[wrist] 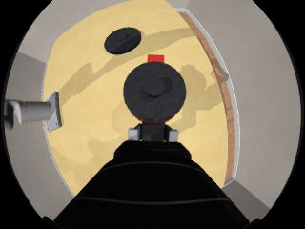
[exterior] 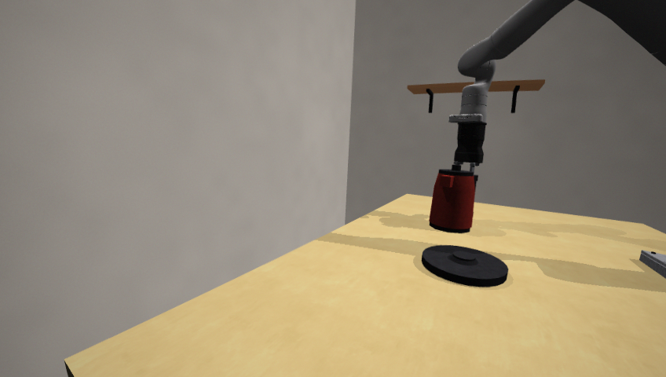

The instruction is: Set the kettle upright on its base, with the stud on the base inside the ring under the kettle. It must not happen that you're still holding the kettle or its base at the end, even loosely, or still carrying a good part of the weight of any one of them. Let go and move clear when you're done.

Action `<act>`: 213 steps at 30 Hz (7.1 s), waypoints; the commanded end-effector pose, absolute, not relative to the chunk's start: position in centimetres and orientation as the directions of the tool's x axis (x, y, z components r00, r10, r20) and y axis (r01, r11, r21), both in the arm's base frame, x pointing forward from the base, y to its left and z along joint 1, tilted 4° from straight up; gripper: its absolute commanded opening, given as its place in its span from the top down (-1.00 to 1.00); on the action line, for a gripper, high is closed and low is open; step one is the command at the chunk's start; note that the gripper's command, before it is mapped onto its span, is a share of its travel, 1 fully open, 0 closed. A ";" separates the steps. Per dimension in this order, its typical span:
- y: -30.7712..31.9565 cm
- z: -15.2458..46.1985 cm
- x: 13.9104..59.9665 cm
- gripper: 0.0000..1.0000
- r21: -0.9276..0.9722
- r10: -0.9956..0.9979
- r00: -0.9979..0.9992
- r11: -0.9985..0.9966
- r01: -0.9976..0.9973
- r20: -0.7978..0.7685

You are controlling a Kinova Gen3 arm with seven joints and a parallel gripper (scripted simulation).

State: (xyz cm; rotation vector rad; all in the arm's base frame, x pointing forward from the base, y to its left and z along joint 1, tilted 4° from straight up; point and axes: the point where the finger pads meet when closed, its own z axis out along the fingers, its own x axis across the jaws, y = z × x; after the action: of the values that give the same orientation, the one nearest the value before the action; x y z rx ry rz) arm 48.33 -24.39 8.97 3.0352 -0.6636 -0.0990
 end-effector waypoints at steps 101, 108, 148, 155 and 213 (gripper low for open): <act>-24.3 13.8 48.7 1.00 0.046 -0.418 0.907 -0.908 -0.416 -0.053; -24.3 13.8 48.7 1.00 0.046 -0.418 0.907 -0.908 -0.416 -0.053; -21.4 13.7 48.5 1.00 0.046 -0.418 0.907 -0.908 -0.416 -0.053; -20.2 13.7 48.5 1.00 0.046 -0.418 0.907 -0.908 -0.416 -0.053; -2.3 13.4 47.6 1.00 0.046 -0.418 0.907 -0.908 -0.416 -0.053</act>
State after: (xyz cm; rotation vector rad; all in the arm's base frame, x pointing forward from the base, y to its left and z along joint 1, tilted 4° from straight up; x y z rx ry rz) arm 47.49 -3.34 13.28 3.0282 -0.6856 -0.1009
